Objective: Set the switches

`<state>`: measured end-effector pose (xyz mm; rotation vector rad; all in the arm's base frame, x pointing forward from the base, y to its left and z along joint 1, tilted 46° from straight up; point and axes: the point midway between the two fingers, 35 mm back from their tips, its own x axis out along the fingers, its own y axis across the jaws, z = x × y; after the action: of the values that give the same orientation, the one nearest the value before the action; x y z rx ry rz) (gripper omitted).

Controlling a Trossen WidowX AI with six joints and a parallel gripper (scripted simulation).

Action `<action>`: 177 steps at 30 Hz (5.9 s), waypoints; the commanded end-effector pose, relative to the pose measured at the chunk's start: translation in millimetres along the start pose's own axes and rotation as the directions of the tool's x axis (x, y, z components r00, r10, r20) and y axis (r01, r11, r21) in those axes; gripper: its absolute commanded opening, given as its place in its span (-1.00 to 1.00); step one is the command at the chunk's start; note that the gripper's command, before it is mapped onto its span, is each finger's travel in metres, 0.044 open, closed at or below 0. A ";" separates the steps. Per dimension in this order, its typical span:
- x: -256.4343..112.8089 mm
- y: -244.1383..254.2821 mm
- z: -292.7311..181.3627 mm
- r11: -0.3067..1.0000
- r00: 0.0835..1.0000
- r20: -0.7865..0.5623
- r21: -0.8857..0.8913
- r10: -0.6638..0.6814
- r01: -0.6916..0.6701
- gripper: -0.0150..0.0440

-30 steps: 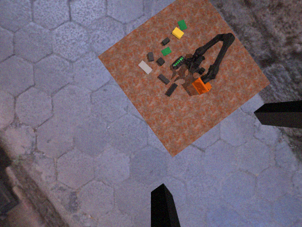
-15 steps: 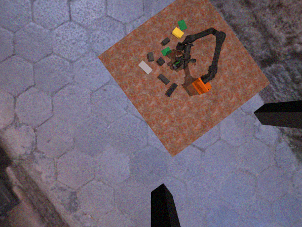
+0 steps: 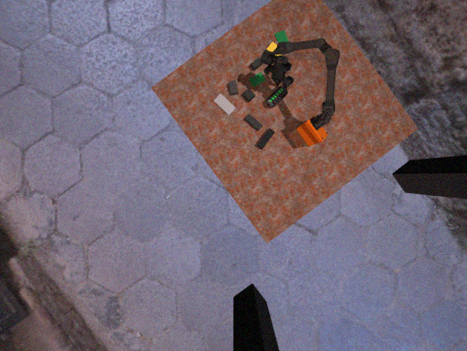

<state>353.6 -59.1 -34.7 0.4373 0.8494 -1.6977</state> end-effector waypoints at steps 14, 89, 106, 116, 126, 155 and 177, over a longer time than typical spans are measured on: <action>10.9 10.2 5.3 0.999 0.999 0.041 0.031 0.015 -0.017 -0.49; 57.3 -4.4 6.8 0.999 0.999 0.043 0.033 0.010 -0.011 -0.49; -2.0 4.8 4.9 0.999 0.999 0.041 0.034 0.011 -0.013 -0.49; 4.0 -8.2 -35.1 0.988 0.988 0.066 0.057 0.139 -0.143 -0.49; 20.6 -52.7 -88.3 0.923 0.926 0.089 0.095 0.366 -0.374 -0.49; 40.7 -109.5 -108.4 0.818 0.827 0.079 0.125 0.556 -0.562 -0.49; 28.7 -92.4 -114.0 0.865 0.874 0.109 0.128 0.473 -0.485 0.04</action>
<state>229.0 6.9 -101.4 0.6396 0.5031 -1.2561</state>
